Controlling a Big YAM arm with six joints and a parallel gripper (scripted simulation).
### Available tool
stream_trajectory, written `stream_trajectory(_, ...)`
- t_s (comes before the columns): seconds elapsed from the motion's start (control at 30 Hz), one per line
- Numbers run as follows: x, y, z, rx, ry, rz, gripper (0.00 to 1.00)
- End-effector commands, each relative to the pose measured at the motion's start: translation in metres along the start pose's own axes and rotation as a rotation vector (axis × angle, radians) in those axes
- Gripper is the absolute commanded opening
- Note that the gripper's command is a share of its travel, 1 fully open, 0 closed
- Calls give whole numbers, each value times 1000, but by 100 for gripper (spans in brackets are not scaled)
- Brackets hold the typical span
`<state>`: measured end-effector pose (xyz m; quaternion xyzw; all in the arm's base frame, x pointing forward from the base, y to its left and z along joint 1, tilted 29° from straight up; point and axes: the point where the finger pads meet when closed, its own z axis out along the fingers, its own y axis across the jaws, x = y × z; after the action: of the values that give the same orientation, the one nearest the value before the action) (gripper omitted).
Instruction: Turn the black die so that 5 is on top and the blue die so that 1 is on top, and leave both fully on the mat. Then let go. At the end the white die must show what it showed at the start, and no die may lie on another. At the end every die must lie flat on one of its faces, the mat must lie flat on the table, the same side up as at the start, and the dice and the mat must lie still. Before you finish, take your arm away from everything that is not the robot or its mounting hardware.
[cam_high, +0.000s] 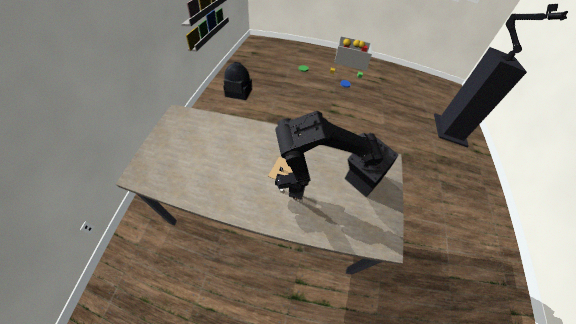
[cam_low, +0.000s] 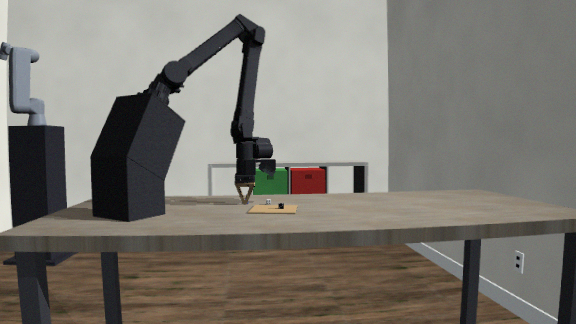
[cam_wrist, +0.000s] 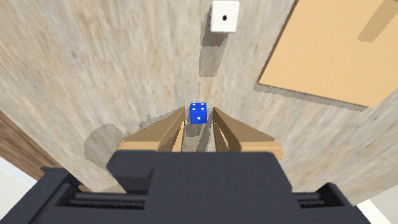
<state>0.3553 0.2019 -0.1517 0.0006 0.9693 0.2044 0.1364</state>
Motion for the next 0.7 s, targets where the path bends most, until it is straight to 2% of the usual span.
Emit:
stream_trajectory(0.0, -1, 5, 0, -6, -8, -5, 31)
stream_trajectory(0.43, -1, 5, 0, -6, -8, -5, 31)
stream_trajectory(0.47, -1, 5, 0, -6, -8, -5, 12)
stream_trajectory(0.67, -1, 5, 0, -6, -8, -5, 12)
